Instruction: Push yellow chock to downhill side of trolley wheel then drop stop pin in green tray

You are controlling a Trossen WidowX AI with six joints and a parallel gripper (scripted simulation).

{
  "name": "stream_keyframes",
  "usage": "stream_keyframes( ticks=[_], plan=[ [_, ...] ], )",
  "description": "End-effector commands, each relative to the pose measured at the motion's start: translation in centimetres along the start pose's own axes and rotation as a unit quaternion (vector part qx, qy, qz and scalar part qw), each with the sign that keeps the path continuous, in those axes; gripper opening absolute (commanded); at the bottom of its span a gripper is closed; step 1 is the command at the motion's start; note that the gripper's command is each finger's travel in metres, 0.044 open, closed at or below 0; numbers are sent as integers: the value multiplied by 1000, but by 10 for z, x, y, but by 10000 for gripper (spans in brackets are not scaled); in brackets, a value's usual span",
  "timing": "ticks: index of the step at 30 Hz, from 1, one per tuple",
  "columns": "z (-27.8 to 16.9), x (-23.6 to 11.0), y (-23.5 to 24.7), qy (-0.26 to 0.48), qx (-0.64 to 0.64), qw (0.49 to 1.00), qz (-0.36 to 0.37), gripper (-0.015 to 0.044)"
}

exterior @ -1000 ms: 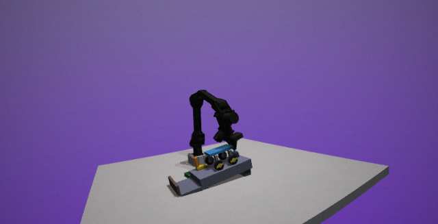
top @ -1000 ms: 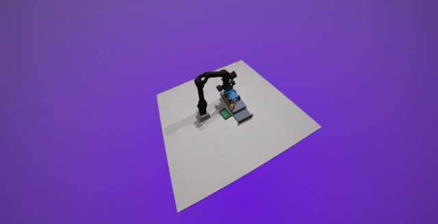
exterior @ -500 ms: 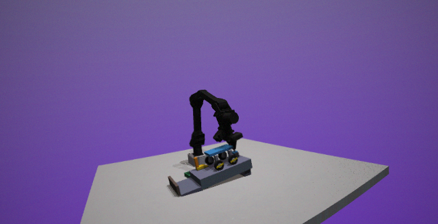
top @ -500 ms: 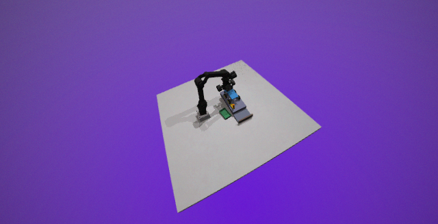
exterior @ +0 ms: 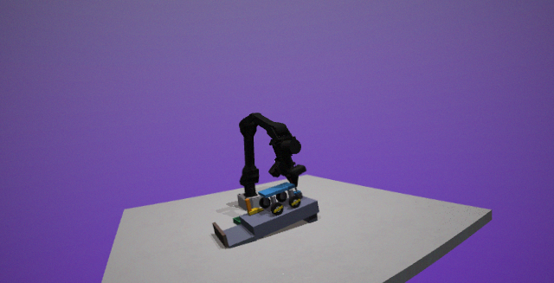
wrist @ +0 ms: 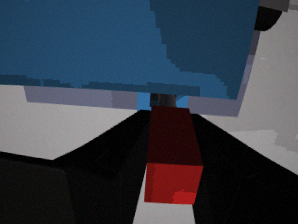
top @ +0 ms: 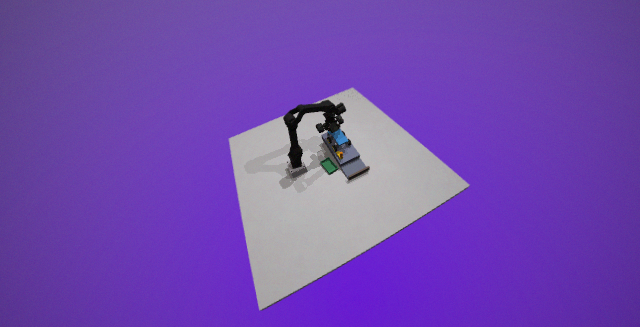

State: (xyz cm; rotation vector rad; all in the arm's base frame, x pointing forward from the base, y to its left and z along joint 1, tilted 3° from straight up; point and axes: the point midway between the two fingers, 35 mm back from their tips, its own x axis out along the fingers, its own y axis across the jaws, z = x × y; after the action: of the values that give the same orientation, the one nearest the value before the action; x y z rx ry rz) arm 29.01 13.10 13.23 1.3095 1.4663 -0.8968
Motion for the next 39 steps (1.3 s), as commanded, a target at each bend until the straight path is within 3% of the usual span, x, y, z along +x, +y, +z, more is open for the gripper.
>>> stream_keyframes(
  ticks=[1,39],
  plan=[
    [-1,-5,0,1,-1,1000,2,0],
    [-4,-28,0,1,-1,1000,2,0]
  ],
)
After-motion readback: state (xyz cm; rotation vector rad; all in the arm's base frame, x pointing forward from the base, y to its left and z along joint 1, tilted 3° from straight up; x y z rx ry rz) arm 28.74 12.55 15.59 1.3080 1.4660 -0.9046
